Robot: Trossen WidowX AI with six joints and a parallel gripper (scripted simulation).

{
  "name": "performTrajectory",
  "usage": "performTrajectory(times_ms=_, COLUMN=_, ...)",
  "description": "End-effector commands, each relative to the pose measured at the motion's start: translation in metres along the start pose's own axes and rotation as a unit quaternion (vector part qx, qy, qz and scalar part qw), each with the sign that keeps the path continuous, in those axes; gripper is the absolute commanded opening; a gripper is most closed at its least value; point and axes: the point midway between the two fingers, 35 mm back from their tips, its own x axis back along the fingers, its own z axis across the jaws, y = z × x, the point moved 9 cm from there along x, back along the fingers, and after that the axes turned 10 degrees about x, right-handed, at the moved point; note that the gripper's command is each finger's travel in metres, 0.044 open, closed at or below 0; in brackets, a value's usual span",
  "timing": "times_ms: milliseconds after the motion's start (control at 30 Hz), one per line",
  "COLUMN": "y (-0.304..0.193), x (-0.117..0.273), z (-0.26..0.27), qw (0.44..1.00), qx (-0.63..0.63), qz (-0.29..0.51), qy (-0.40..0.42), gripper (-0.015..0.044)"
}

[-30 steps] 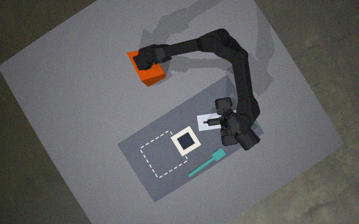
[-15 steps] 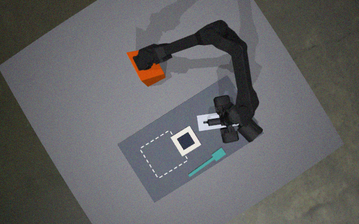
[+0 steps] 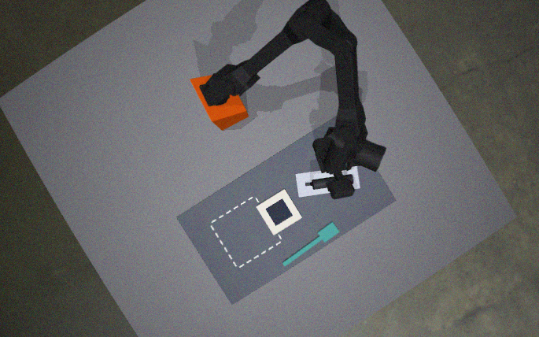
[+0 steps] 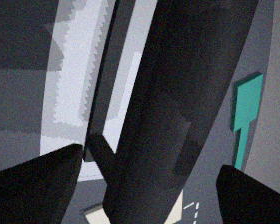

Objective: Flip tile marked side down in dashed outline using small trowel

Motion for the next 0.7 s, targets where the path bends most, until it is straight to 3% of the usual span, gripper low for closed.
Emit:
performTrajectory(times_ms=0, y=-0.001, x=0.001, z=0.016, qw=0.999, qx=-0.014, qz=0.002, qy=-0.050, gripper=0.0300)
performTrajectory(times_ms=300, y=-0.004, x=0.009, z=0.052, qw=0.983, qx=-0.060, qz=-0.023, qy=-0.173, gripper=0.0300)
performTrajectory(times_ms=667, y=-0.003, x=0.001, z=0.049, qw=0.982, qx=-0.061, qz=-0.024, qy=-0.175, gripper=0.0300)
